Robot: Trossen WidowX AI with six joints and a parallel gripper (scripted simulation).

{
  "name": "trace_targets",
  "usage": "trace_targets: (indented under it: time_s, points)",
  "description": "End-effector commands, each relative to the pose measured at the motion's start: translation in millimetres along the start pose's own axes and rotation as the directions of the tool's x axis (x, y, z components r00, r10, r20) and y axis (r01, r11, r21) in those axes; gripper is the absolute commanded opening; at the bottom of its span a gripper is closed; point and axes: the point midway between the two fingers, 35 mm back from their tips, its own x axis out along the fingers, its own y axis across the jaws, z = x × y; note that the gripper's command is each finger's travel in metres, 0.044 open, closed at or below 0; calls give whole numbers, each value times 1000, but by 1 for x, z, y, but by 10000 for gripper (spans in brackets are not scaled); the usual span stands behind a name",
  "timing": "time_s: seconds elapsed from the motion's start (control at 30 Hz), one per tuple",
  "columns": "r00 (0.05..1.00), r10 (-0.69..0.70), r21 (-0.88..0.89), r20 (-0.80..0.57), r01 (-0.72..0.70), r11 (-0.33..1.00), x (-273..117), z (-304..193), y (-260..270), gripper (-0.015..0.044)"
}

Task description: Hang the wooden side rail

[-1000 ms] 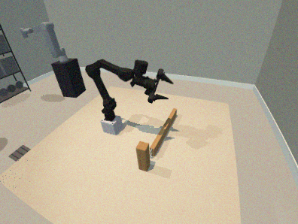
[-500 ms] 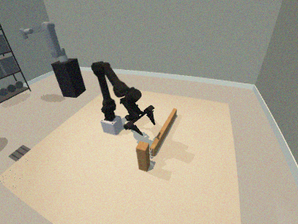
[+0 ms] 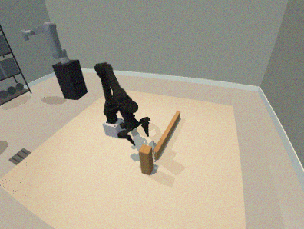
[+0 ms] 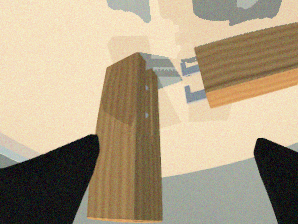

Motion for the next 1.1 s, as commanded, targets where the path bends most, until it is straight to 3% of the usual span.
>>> trace_targets:
  time_s: [0.0,0.5,0.63,0.83,1.07]
  points:
    - [1000,6,-4,14,-6,1000,1,5,2,440]
    - [1000,8,9,14,-8,1000,1,5,2,440]
    - [998,52,263,18,-55,963,5,7,1,440]
    - [991,132,665,16,-109,739,10,9,0,440]
    - [975,222,954,1,-68,292,14,11,-3,440]
